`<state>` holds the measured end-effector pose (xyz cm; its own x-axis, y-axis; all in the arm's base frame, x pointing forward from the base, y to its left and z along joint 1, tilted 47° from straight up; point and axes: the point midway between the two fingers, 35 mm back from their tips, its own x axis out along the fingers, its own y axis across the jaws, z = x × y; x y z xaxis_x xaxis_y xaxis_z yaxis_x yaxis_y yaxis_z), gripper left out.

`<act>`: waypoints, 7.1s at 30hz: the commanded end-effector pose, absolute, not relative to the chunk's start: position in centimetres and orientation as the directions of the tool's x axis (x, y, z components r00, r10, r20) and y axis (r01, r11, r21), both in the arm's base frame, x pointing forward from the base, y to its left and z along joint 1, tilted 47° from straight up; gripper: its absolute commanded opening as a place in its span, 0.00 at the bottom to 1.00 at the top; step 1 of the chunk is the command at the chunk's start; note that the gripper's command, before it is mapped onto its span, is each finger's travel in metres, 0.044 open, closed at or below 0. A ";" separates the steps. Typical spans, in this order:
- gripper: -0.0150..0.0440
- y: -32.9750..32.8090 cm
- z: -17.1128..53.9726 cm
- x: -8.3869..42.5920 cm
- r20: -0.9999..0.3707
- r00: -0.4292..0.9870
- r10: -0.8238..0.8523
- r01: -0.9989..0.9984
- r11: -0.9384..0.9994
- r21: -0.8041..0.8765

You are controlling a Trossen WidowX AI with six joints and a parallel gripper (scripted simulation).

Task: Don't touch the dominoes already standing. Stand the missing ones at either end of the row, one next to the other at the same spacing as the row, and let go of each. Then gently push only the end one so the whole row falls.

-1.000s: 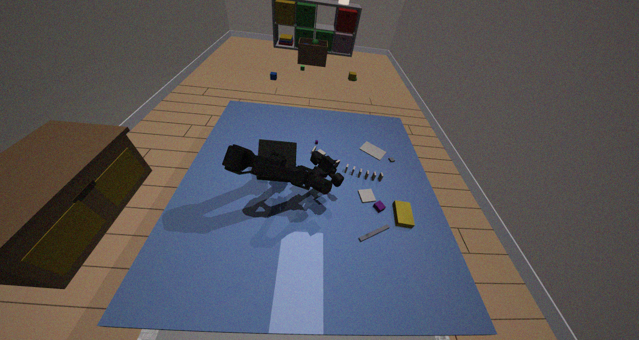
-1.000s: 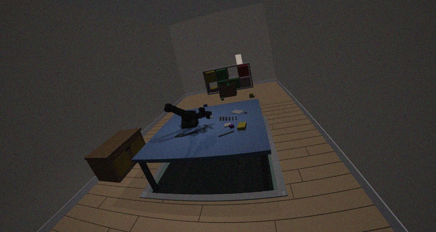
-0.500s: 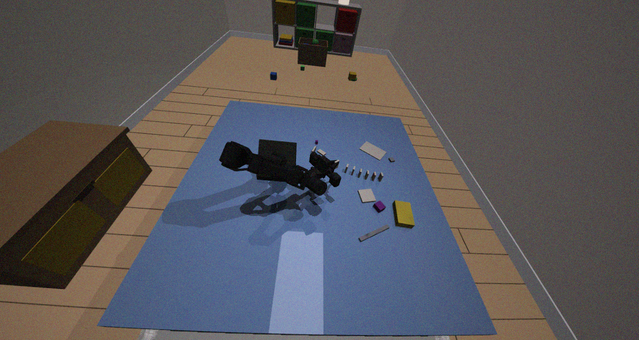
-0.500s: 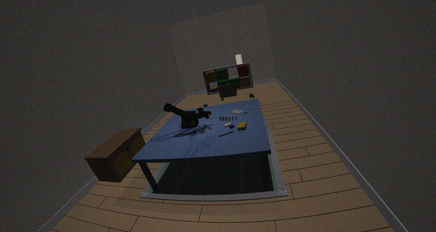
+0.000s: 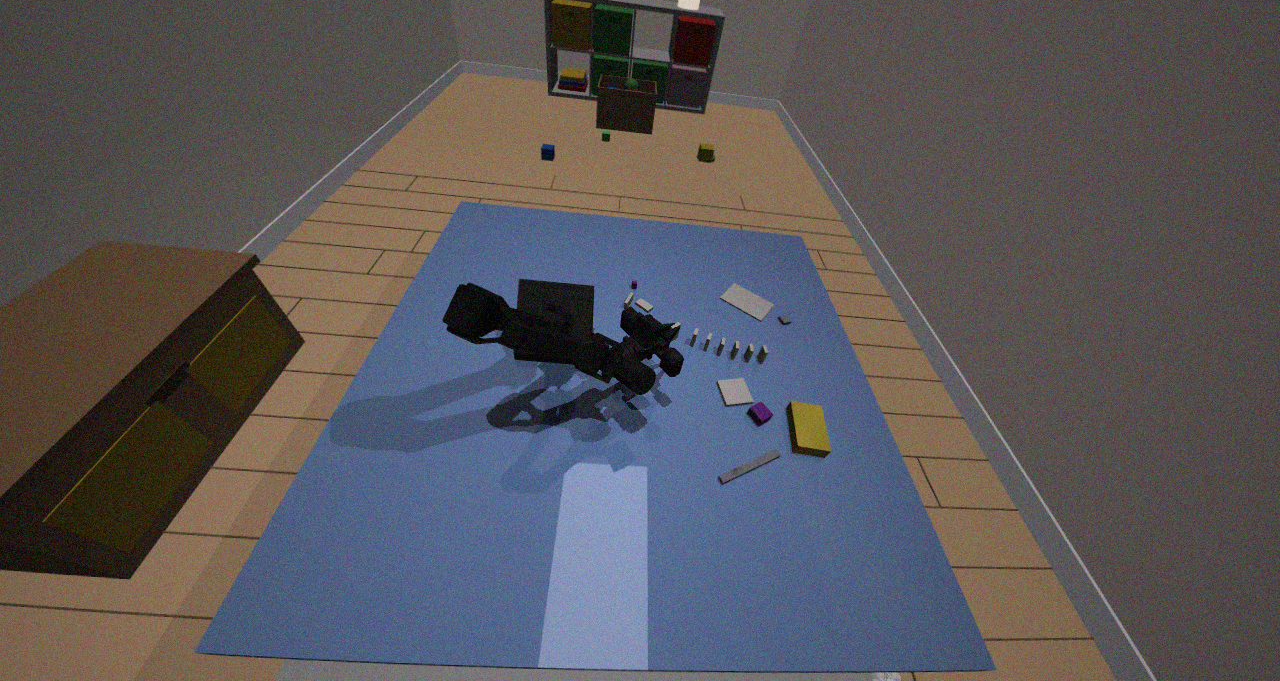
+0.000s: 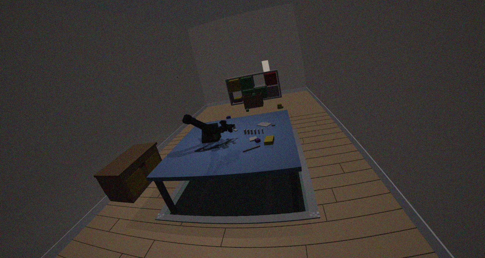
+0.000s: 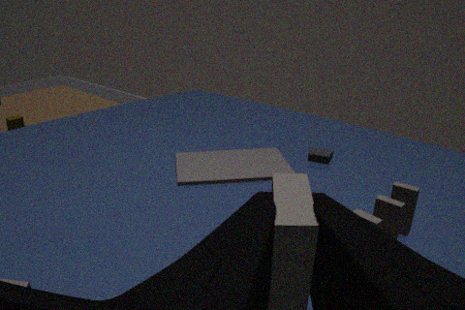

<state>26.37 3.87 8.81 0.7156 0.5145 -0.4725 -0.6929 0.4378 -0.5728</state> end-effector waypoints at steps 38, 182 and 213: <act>0.30 -3.3 1.3 27.5 -0.479 0.711 0.515 -0.699 0.442 -0.562; 0.44 2.4 2.9 29.6 -0.712 0.118 -0.692 0.711 0.559 -0.427; 0.44 14.9 1.8 32.1 -0.689 0.095 -0.719 0.273 0.684 -0.676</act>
<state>31.81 15.66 2.57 0.0996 -0.7149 -0.6921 0.2818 0.6873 -0.6695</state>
